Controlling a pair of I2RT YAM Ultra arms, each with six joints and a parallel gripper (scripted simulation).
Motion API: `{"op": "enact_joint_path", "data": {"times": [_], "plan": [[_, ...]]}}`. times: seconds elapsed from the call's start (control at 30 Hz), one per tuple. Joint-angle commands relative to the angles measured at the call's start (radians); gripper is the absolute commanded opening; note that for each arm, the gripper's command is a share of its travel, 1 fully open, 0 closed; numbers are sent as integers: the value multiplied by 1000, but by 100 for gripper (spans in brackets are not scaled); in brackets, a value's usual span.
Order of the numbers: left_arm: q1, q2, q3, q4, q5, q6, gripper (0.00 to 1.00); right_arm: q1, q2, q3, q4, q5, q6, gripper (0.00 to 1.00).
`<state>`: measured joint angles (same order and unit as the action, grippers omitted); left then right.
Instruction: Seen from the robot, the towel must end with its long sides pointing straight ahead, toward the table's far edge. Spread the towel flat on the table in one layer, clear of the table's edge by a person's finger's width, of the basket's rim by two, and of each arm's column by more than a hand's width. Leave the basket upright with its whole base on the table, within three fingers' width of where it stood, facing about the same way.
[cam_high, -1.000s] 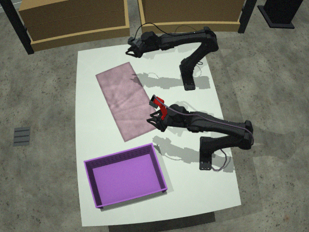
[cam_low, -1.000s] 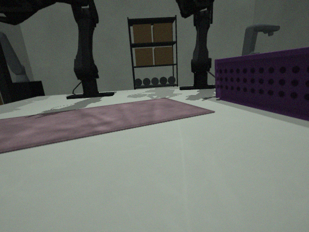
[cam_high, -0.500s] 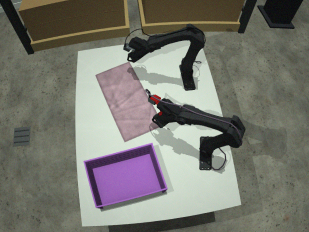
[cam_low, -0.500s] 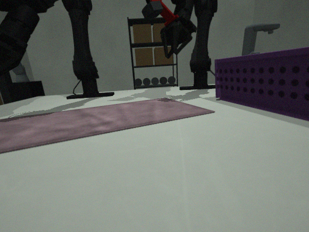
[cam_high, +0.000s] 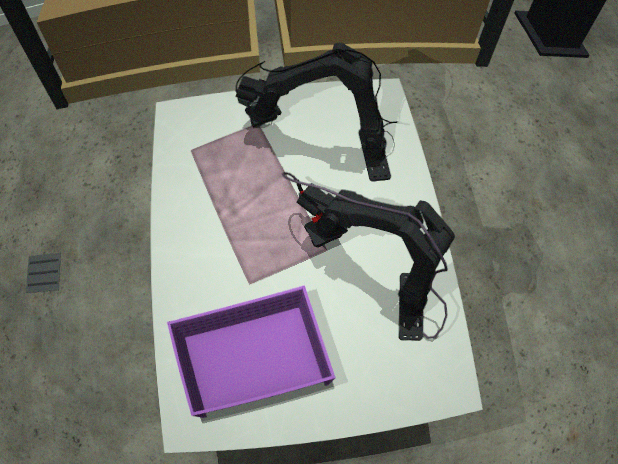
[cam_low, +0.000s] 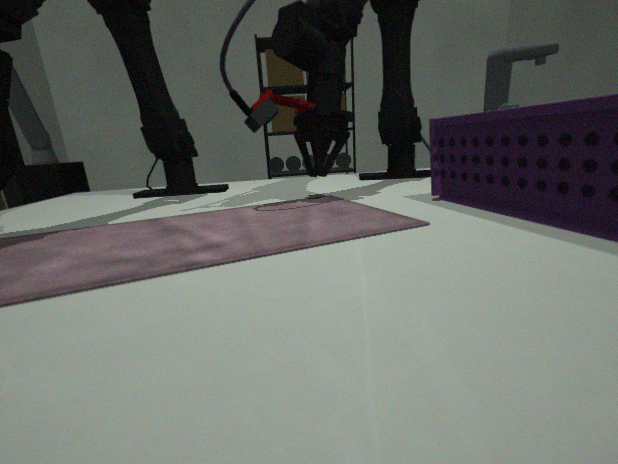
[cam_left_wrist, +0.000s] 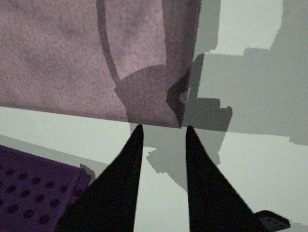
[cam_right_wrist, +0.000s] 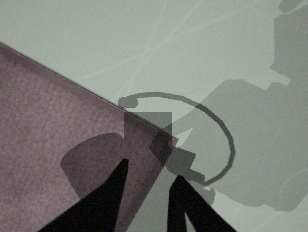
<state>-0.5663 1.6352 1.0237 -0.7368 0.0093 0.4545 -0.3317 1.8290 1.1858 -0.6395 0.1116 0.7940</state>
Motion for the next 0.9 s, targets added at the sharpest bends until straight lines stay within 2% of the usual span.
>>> {"op": "enact_joint_path", "data": {"times": [0.0, 0.13, 0.23, 0.73, 0.77, 0.83, 0.87], "plan": [[17, 32, 82, -102, 14, 43, 34, -5, 17, 111, -133, -21, 67, 34], [10, 34, 100, -121, 15, 50, 34, -19, 90, 229, -269, -41, 125, 34], [9, 33, 96, -124, 13, 50, 34, -13, 106, 252, -291, -43, 127, 34], [7, 31, 82, -112, 6, 43, 34, -11, 75, 260, -302, -38, 125, 34], [-7, 58, 83, -91, 10, 32, 34, 2, 124, 267, -270, -36, 131, 34], [-5, 58, 84, -91, 10, 34, 34, 0, 125, 268, -271, -36, 131, 34], [-2, 66, 38, -61, 10, 34, 34, -4, 134, 249, -243, -36, 130, 34]]}}
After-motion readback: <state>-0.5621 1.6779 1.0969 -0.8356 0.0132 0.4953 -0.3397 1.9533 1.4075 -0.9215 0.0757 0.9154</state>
